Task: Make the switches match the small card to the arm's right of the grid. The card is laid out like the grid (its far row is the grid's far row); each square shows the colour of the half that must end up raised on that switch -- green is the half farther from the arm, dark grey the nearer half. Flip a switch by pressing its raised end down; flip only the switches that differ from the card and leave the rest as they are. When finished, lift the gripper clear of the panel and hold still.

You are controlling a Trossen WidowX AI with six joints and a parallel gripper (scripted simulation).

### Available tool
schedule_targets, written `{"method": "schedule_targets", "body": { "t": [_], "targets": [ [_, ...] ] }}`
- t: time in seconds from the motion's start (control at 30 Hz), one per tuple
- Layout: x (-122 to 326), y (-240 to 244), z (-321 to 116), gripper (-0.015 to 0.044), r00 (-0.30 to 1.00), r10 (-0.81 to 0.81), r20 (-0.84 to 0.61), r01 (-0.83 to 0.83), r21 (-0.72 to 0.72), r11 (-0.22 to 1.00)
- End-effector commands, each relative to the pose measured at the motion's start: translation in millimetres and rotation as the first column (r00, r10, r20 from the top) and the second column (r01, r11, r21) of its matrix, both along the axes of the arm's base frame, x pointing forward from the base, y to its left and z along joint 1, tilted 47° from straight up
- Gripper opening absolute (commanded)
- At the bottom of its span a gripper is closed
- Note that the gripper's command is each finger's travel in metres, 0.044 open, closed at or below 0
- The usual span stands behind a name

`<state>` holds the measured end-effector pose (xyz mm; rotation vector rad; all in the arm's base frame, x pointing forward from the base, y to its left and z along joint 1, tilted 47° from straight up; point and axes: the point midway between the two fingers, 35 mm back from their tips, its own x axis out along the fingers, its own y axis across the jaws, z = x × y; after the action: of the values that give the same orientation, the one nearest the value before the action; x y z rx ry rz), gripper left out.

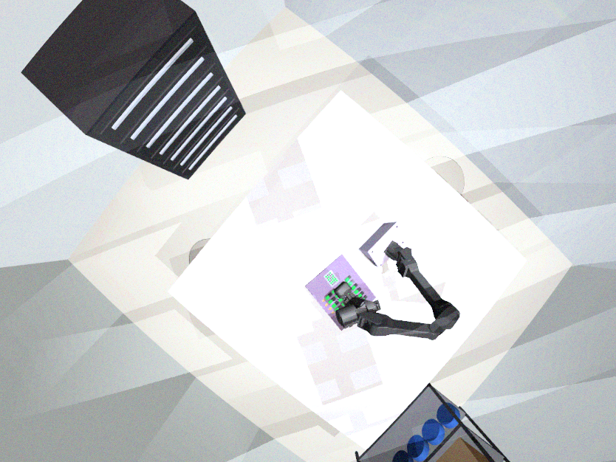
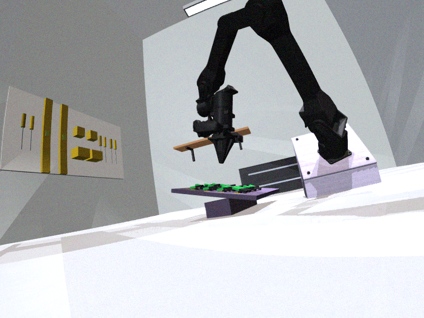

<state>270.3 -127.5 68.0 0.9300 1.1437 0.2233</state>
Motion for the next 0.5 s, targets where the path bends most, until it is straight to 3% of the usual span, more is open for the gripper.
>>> {"method": "schedule_targets", "body": {
  "t": [0.0, 0.47],
  "targets": [
    [-20.5, 13.5, 8.5, 0.0, 1.0, 0.007, -0.005, -0.007, 0.001, 1.0],
    [-21.9, 14.5, 8.9, 0.0, 1.0, 0.007, -0.005, -0.007, 0.001, 1.0]
  ]
}}
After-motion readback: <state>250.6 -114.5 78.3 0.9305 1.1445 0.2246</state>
